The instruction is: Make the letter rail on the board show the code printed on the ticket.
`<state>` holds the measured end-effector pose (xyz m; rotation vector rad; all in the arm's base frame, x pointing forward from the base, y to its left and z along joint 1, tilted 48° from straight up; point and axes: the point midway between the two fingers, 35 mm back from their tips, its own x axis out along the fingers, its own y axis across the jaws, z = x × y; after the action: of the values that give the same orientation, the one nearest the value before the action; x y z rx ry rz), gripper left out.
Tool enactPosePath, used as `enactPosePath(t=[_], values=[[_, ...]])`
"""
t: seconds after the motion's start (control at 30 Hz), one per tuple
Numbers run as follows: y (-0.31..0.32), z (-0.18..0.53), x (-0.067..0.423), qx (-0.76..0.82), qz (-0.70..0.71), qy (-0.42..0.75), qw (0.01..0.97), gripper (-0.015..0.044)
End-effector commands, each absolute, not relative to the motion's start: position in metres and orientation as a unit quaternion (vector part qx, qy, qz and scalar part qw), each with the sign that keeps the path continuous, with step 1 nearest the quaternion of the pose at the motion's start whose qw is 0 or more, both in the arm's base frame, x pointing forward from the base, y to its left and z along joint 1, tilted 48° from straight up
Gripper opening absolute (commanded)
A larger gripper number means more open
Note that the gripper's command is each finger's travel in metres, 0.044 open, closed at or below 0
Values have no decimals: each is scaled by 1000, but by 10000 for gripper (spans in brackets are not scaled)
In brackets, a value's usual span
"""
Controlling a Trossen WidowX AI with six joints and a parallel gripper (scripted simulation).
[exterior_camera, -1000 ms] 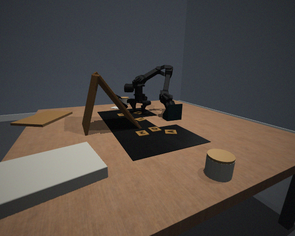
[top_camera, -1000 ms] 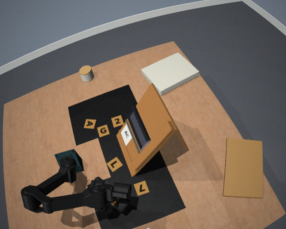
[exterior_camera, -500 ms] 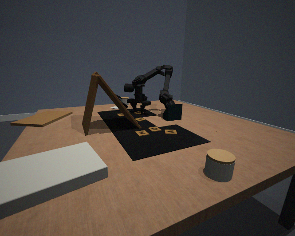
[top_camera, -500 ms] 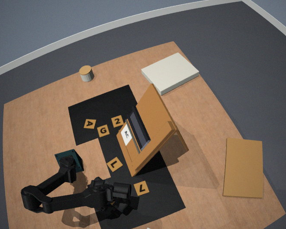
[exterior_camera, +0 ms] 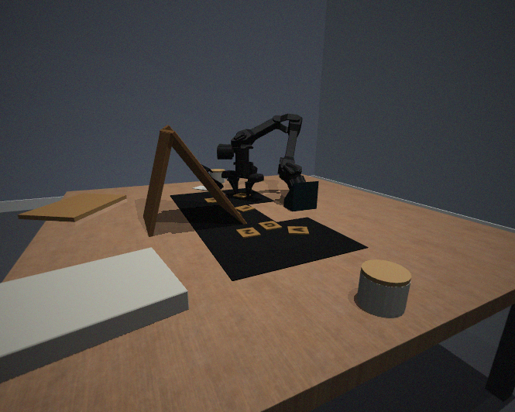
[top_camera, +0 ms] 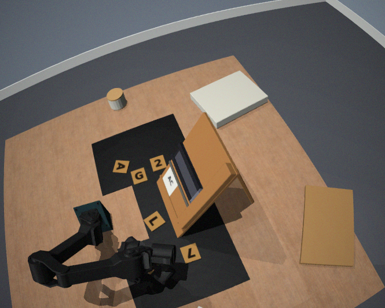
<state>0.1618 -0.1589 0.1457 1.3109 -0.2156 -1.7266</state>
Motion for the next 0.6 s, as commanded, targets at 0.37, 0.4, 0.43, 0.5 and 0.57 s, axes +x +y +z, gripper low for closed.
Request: enactPosePath(t=[0.37, 0.4, 0.43, 0.5, 0.57], values=[[-151, 151, 162, 532, -703, -90, 463, 0], [-151, 151, 162, 532, -703, -90, 463, 0], [-150, 151, 162, 532, -703, -90, 463, 0], [-149, 152, 162, 532, -703, -90, 463, 0], [-148, 152, 162, 532, -703, -90, 463, 0]])
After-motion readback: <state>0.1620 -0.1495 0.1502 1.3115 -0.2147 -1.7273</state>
